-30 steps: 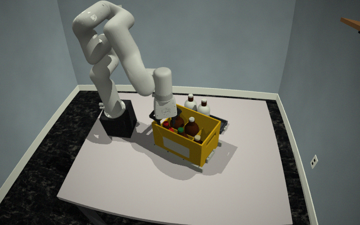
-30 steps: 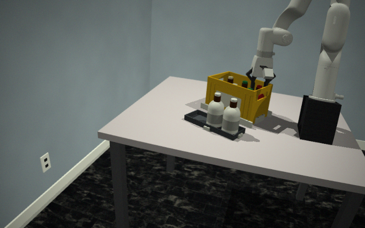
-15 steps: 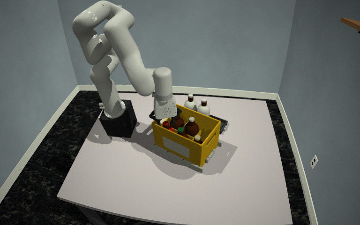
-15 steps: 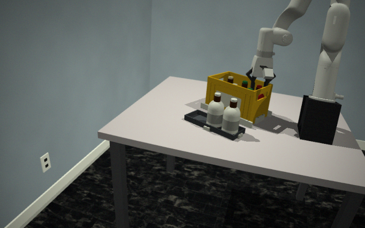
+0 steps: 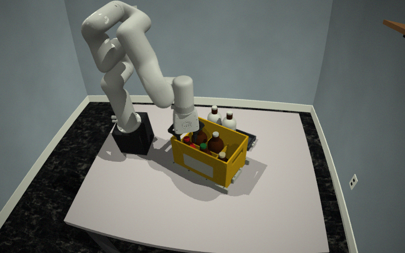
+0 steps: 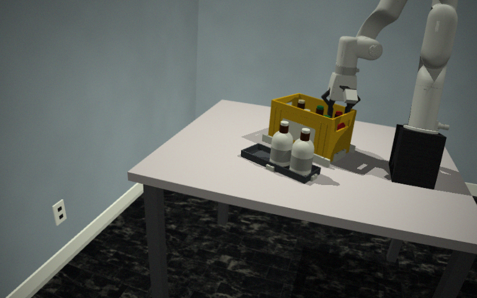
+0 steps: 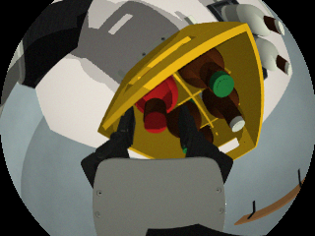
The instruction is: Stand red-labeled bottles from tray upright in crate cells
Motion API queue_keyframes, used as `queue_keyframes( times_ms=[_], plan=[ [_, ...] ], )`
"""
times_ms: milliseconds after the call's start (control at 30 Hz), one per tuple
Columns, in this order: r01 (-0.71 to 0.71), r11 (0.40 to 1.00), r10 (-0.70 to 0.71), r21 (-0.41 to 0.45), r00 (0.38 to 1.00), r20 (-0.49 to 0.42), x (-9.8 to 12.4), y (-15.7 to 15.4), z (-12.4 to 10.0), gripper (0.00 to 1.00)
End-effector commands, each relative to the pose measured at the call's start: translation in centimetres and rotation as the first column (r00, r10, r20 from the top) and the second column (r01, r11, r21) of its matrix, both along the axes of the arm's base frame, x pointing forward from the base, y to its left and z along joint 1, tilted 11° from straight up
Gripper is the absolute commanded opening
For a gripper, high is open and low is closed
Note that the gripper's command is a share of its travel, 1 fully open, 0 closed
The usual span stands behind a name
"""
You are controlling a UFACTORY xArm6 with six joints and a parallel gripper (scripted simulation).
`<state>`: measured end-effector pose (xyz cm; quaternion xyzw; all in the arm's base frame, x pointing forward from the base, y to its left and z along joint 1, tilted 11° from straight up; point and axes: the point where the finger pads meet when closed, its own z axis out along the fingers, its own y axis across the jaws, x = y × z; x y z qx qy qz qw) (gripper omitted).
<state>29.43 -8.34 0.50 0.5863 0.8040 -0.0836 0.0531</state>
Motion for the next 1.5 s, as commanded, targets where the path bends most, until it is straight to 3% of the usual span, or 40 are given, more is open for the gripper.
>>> queue_keyframes(
  times_ms=[0, 533, 1467],
  plan=[
    [0.000, 1.000, 0.000, 0.000, 1.000, 0.003, 0.1, 0.0, 0.1, 0.65],
    [0.000, 1.000, 0.000, -0.001, 1.000, 0.003, 0.1, 0.2, 1.2, 0.65],
    [0.000, 1.000, 0.000, 0.000, 1.000, 0.003, 0.2, 1.4, 7.1, 0.65]
  ],
)
